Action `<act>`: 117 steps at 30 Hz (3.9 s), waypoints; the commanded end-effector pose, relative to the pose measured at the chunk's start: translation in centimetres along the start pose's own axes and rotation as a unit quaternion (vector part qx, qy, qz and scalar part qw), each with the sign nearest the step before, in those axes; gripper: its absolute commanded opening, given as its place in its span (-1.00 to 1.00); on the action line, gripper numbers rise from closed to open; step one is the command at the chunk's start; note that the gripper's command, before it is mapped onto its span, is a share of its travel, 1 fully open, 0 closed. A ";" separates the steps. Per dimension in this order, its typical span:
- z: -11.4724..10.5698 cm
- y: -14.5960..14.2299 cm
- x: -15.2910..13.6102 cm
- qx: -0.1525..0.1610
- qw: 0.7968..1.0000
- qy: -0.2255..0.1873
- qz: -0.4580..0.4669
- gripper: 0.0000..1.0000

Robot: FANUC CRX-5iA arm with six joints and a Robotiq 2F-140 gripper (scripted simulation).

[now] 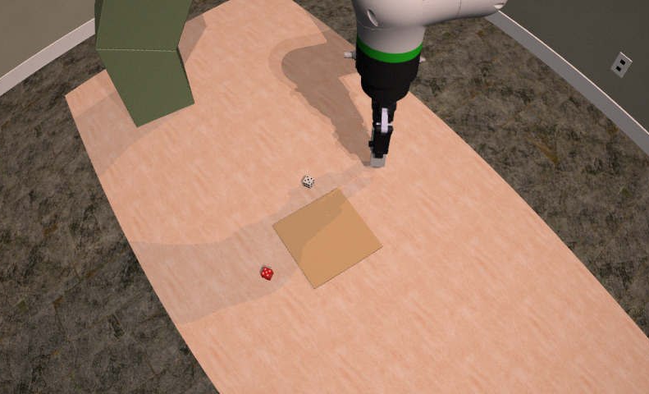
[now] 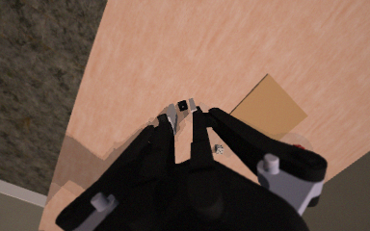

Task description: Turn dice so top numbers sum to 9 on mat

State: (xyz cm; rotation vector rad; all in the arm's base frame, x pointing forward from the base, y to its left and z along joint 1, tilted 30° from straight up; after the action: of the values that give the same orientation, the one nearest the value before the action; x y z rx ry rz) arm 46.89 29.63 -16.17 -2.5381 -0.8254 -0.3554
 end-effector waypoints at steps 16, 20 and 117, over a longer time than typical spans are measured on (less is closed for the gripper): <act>0.4 0.0 0.0 0.000 1.000 0.000 0.000 -0.63; 0.9 0.0 0.0 0.000 1.000 0.000 0.000 -0.63; -0.6 0.0 0.0 0.000 1.000 0.000 0.000 -0.87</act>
State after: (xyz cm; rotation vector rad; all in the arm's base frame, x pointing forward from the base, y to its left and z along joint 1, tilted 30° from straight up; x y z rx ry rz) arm 47.01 30.15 -17.09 -2.5379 -0.8255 -0.3557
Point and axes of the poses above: the point where the finger pads meet when closed, its own z axis out along the fingers, its own y axis across the jaws, x = y × z, the point moved 1 cm from there along -z, back along the fingers, and after that the axes turned 15 degrees about z, right-handed, at the moved point
